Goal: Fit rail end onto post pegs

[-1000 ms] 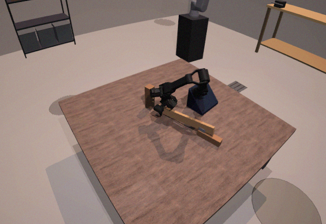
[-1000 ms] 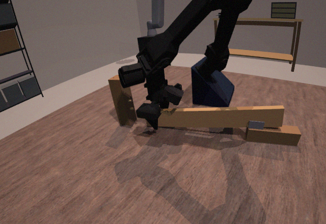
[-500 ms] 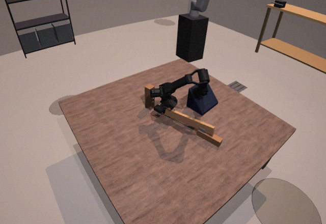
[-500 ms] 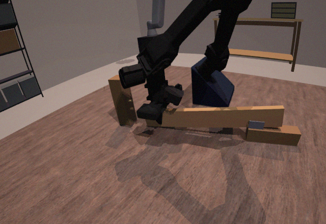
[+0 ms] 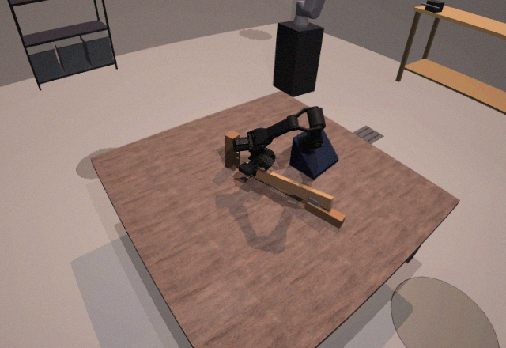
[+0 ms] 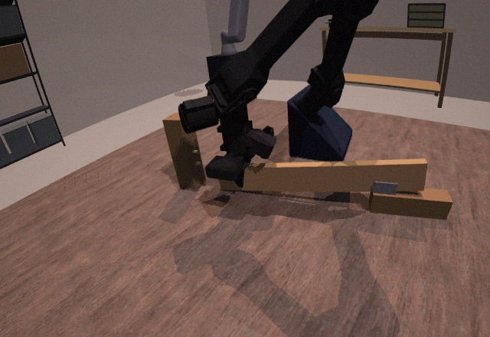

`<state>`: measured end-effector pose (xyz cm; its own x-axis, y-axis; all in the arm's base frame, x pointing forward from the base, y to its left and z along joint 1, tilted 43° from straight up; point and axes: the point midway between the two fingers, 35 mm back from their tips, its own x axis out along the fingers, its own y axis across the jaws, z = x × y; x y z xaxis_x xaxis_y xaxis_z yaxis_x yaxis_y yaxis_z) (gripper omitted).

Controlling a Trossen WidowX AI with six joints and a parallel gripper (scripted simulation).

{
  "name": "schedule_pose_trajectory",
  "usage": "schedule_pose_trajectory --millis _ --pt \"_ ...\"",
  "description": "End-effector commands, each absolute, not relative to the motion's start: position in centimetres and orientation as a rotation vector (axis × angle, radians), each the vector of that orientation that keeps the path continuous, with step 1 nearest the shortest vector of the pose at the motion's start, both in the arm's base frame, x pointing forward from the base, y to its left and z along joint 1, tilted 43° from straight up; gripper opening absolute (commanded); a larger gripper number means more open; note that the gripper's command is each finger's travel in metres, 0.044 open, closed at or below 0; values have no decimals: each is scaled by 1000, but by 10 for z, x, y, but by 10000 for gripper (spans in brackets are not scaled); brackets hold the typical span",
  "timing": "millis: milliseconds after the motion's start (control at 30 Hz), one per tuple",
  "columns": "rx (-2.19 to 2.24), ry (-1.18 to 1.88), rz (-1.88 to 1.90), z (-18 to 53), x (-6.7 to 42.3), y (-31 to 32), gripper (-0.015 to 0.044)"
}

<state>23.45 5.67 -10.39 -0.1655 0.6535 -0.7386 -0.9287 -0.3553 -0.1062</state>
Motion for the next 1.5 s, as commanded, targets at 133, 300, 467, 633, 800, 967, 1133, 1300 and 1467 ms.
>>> schedule_pose_trajectory --millis 133,300,467,633,800,967,1133,1300,1467 --pt "-858 452 1759 -102 235 55 0" --pt "-858 452 1759 -101 235 54 0" --pt "-858 452 1759 -99 237 52 0" --pt "-858 452 1759 -97 238 51 0" --pt "-858 452 1759 -95 239 49 0" --pt "-858 452 1759 -93 240 48 0" --pt "-859 452 1759 -91 241 47 0" --pt "-859 452 1759 -89 242 45 0" --pt "-859 452 1759 -87 243 43 0"
